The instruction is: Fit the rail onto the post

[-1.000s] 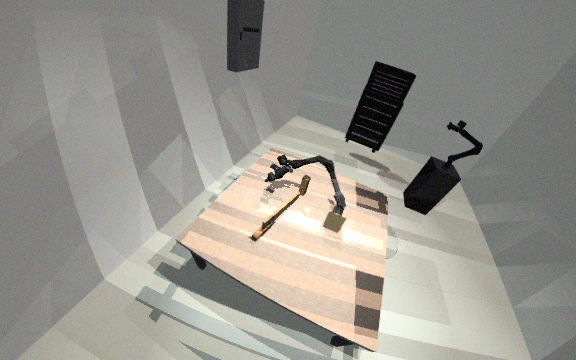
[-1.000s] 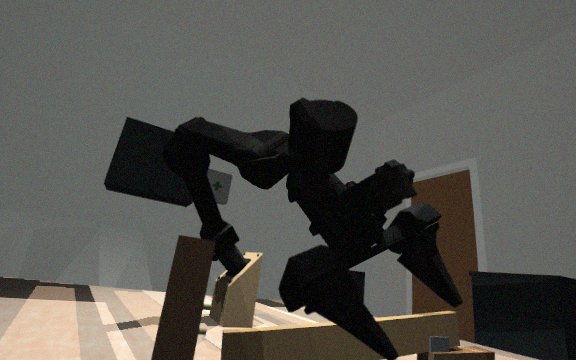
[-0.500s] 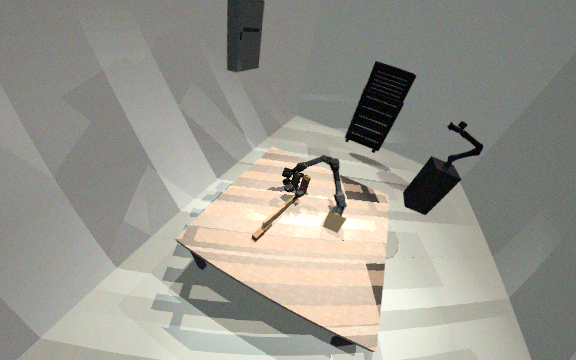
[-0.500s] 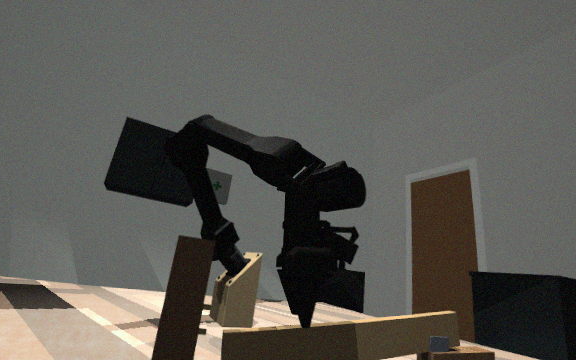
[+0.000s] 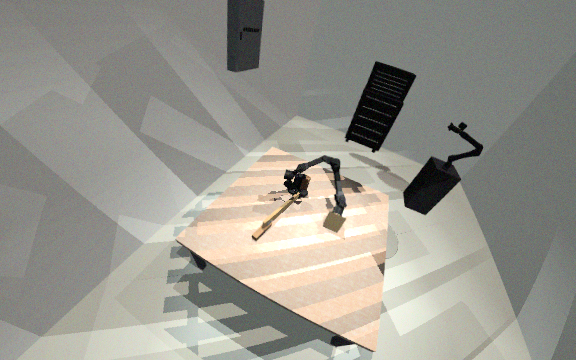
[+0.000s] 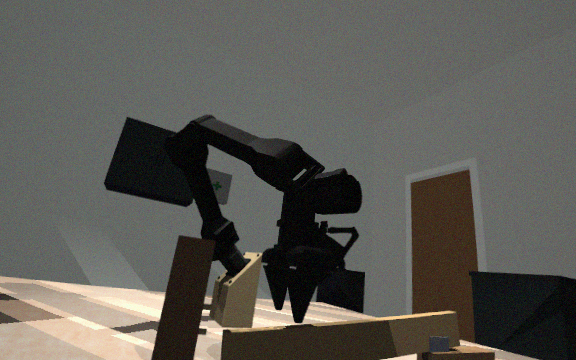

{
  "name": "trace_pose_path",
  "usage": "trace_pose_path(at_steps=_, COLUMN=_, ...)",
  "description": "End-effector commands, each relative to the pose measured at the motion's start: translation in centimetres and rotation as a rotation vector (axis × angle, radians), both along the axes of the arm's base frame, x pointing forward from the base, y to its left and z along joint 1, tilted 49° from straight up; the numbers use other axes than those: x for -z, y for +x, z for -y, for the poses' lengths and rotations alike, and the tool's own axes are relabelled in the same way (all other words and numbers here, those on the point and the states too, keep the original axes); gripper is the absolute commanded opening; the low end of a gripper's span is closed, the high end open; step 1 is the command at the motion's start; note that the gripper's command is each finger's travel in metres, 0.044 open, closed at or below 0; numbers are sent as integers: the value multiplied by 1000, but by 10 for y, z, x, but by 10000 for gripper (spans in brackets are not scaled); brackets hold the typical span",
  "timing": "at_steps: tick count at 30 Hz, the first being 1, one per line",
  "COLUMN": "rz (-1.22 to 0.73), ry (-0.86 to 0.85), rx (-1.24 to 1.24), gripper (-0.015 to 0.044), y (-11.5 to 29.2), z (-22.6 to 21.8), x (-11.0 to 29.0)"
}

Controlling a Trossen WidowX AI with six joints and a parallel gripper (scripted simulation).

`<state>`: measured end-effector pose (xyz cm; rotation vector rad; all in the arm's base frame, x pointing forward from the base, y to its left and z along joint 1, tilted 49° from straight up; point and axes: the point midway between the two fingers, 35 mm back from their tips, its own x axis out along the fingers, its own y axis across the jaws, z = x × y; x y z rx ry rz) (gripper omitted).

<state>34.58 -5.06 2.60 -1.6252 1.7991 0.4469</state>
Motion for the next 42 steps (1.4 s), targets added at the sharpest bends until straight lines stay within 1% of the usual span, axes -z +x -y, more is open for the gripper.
trace_pose_path(at_steps=1, rz=-5, ry=-6, rx=-4, gripper=440, y=0, z=5, x=4)
trace_pose_path(at_steps=39, rz=-5, ry=-10, rx=-4, gripper=440, y=-2, z=50, x=42)
trace_pose_path(at_steps=42, rz=-5, ry=-10, rx=-4, gripper=361, y=-2, z=50, x=42)
